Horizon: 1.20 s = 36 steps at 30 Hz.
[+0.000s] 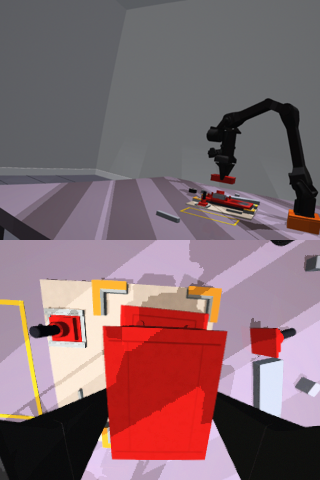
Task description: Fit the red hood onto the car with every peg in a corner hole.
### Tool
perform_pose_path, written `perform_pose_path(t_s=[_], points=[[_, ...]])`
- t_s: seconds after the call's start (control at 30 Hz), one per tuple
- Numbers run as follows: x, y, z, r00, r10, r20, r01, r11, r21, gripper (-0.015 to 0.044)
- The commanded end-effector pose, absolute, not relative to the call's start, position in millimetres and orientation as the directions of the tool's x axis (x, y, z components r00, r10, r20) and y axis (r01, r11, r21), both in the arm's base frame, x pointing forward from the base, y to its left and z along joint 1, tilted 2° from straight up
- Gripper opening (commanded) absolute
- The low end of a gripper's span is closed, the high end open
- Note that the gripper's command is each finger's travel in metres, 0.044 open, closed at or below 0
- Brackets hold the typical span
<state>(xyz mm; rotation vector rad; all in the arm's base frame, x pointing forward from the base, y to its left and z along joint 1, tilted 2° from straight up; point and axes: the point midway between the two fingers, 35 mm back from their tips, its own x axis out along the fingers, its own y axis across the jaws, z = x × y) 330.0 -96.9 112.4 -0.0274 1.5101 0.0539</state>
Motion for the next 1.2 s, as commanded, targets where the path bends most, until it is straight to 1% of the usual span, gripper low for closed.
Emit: perform_pose_path(t_s=[0.0,0.27,0.57,1.17], points=[[335,-97,113,0.058,0.015,-0.998,0.003,1.0,0.015,0.0],[334,-97,106,0.058,0.015,-0.998,0.003,1.0,0.015,0.0],[339,-96,64,0.058,0.015,-0.998,0.003,1.0,0.015,0.0],[339,-97,63,0.058,0.015,-0.998,0.003,1.0,0.015,0.0]])
